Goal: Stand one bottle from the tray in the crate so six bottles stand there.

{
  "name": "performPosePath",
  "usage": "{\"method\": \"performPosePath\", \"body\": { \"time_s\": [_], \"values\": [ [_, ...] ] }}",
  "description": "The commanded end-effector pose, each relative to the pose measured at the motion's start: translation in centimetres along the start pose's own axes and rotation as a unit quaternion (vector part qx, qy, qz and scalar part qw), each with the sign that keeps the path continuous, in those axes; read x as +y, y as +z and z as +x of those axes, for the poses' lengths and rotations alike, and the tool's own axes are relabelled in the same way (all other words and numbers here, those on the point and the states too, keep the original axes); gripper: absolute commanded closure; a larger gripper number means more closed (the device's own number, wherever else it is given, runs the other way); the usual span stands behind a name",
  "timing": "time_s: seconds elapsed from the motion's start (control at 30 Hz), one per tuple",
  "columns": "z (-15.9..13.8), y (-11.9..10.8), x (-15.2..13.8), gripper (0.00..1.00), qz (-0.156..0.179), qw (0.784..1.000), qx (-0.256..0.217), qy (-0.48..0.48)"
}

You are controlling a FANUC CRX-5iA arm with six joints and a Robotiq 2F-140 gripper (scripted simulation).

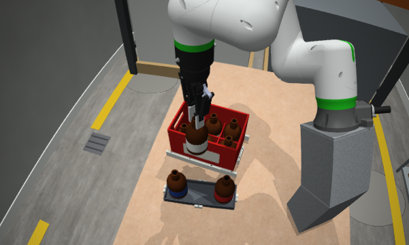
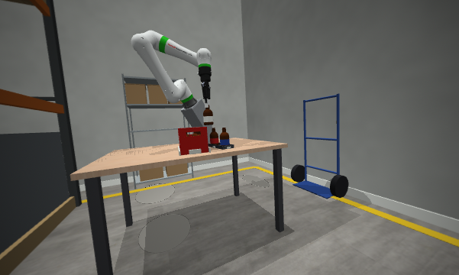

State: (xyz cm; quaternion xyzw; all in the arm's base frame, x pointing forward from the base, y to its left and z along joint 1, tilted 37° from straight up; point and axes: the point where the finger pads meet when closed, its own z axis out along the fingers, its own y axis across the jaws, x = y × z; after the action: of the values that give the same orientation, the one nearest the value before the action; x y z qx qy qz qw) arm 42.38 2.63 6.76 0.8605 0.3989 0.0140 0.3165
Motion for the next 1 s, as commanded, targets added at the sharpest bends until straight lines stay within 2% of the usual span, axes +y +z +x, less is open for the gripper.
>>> {"method": "performPosePath", "body": {
  "time_s": [0.0, 0.97],
  "values": [
    [-0.5, 0.0, 0.8, 1.00, 0.000, 1.000, 0.000, 0.000],
    [-3.6, 0.0, 6.1, 1.00, 0.000, 1.000, 0.000, 0.000]
  ]
}}
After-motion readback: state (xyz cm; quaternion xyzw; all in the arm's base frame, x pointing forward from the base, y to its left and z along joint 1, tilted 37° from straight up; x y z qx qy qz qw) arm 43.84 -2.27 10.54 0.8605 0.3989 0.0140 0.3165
